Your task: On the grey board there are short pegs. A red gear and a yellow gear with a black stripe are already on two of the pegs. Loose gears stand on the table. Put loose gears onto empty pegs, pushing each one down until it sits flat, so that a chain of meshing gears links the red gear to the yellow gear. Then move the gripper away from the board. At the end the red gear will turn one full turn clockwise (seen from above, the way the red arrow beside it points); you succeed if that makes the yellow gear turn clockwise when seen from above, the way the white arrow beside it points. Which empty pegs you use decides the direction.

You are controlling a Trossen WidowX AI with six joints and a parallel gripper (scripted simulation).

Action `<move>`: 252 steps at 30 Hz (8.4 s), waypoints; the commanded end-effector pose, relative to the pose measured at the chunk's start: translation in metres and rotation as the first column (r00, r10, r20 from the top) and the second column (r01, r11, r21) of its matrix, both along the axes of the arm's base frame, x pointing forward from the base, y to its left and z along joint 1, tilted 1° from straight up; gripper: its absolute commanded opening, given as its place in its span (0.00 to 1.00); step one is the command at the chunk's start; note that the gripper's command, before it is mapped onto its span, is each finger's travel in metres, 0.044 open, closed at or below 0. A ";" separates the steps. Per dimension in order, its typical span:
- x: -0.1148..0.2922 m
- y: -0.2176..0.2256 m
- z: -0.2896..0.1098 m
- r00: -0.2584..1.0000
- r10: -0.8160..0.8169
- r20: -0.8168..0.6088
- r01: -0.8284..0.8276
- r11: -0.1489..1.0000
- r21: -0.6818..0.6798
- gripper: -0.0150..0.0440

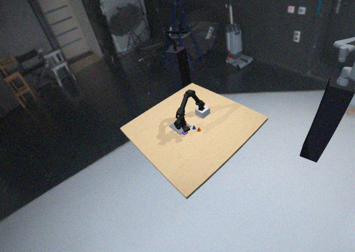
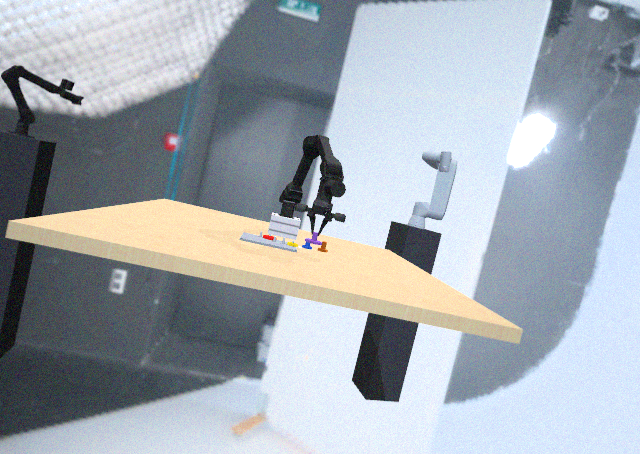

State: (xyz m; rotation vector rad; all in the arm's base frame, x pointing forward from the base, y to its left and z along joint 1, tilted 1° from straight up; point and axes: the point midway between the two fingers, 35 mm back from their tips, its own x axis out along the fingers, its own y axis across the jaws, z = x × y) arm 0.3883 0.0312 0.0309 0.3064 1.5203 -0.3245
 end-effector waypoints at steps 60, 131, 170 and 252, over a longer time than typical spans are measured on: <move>-0.032 -0.025 0.074 1.000 -0.004 0.009 0.004 1.000 -0.004 0.25; -0.115 -0.084 0.009 1.000 -0.004 0.001 0.004 1.000 -0.011 0.25; -0.116 -0.085 -0.009 0.992 0.129 -0.003 -0.129 0.992 -0.014 0.25; -0.114 -0.085 -0.033 0.998 -0.062 0.002 0.062 0.998 -0.010 0.25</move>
